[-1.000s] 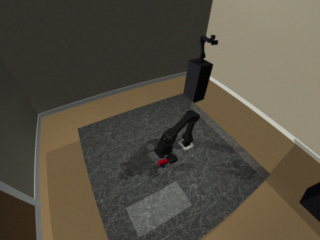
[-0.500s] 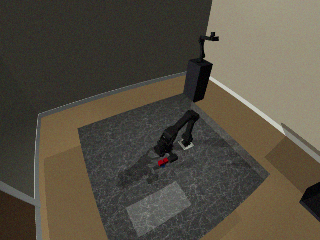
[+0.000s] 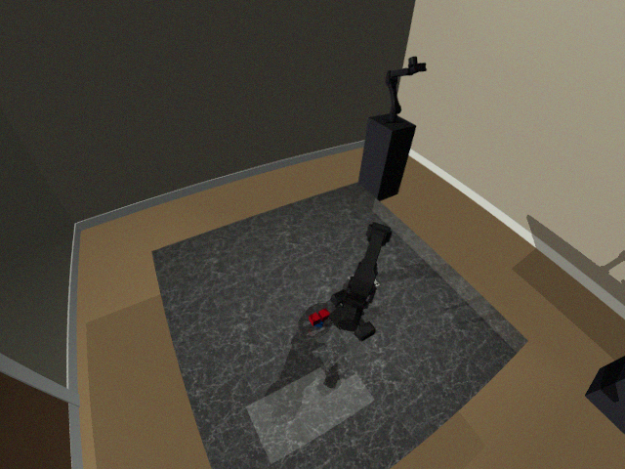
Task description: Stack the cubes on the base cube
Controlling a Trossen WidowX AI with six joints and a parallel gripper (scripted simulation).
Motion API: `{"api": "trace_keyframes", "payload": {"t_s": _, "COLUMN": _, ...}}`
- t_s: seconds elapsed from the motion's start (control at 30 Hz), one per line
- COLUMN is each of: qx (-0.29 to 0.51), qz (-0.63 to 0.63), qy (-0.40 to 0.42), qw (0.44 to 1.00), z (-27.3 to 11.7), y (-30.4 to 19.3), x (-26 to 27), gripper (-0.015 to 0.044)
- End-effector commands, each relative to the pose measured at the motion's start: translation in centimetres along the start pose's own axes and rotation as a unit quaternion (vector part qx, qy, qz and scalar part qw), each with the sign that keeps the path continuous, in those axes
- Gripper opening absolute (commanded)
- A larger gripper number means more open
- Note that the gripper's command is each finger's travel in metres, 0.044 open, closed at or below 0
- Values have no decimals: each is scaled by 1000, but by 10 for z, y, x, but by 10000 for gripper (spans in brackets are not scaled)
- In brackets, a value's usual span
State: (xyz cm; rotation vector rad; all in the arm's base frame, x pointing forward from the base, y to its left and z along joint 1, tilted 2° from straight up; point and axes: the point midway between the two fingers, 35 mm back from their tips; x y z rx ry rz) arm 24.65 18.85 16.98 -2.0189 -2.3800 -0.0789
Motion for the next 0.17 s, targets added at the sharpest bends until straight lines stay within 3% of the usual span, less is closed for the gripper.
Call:
{"api": "trace_keyframes", "payload": {"t_s": 0.0, "qx": 0, "qz": 7, "qy": -1, "qw": 1000, "z": 0, "y": 0, "x": 0, "gripper": 400}}
{"api": "trace_keyframes", "payload": {"t_s": 0.13, "qx": 0, "qz": 7, "qy": -1, "qw": 1000, "z": 0, "y": 0, "x": 0, "gripper": 400}}
Point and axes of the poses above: the point midway between the two fingers, 35 mm back from their tips, its own z axis out along the fingers, its own x axis across the jaws, y = z × x, and after that the axes turned 11 degrees about -z, right-handed
